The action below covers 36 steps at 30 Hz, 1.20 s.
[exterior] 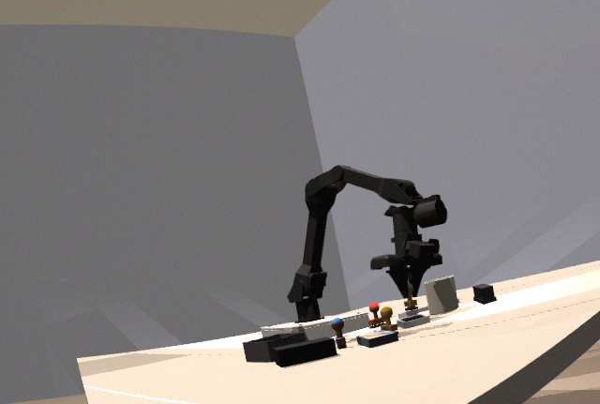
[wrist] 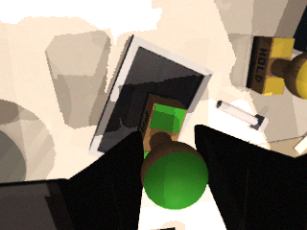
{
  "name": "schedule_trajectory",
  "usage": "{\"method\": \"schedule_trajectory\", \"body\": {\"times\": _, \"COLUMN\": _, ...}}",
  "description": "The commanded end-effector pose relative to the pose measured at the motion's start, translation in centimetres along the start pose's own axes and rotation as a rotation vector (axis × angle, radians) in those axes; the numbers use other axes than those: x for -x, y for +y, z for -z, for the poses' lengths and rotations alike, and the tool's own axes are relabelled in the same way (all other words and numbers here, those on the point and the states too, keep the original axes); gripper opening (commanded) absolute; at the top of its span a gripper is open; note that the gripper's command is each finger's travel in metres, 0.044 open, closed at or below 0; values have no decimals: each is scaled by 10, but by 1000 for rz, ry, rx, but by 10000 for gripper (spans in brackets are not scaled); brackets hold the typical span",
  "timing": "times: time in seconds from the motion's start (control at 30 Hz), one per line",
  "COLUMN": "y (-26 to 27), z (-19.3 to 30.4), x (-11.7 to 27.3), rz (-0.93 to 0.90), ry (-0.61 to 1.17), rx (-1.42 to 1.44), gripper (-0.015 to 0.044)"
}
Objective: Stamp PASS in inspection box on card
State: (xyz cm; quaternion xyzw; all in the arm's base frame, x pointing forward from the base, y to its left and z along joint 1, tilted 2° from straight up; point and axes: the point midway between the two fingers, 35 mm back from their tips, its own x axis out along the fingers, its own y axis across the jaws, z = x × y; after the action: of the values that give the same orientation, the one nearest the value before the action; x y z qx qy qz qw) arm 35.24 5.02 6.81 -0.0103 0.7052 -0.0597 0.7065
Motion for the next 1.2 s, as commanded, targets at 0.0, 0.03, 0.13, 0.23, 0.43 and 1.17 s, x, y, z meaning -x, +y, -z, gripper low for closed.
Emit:
{"method": "schedule_trajectory", "body": {"times": 0.0, "y": 0, "z": 1, "x": -4, "rz": 2, "ry": 2, "rx": -4, "gripper": 0}}
{"method": "schedule_trajectory", "body": {"times": 0.03, "y": 0, "z": 1, "x": -4, "rz": 2, "ry": 1, "rx": -4, "gripper": 0}}
{"method": "schedule_trajectory", "body": {"times": 0.13, "y": 1, "z": 1, "x": -6, "rz": 3, "ry": 1, "rx": -4, "gripper": 0}}
{"method": "schedule_trajectory", "body": {"times": 0.23, "y": 1, "z": 1, "x": -8, "rz": 3, "ry": 1, "rx": -4, "gripper": 0}}
{"method": "schedule_trajectory", "body": {"times": 0.43, "y": 1, "z": 1, "x": -12, "rz": 3, "ry": 1, "rx": -4, "gripper": 0}}
{"method": "schedule_trajectory", "body": {"times": 1.17, "y": 2, "z": 1, "x": -21, "rz": 4, "ry": -1, "rx": 1, "gripper": 0}}
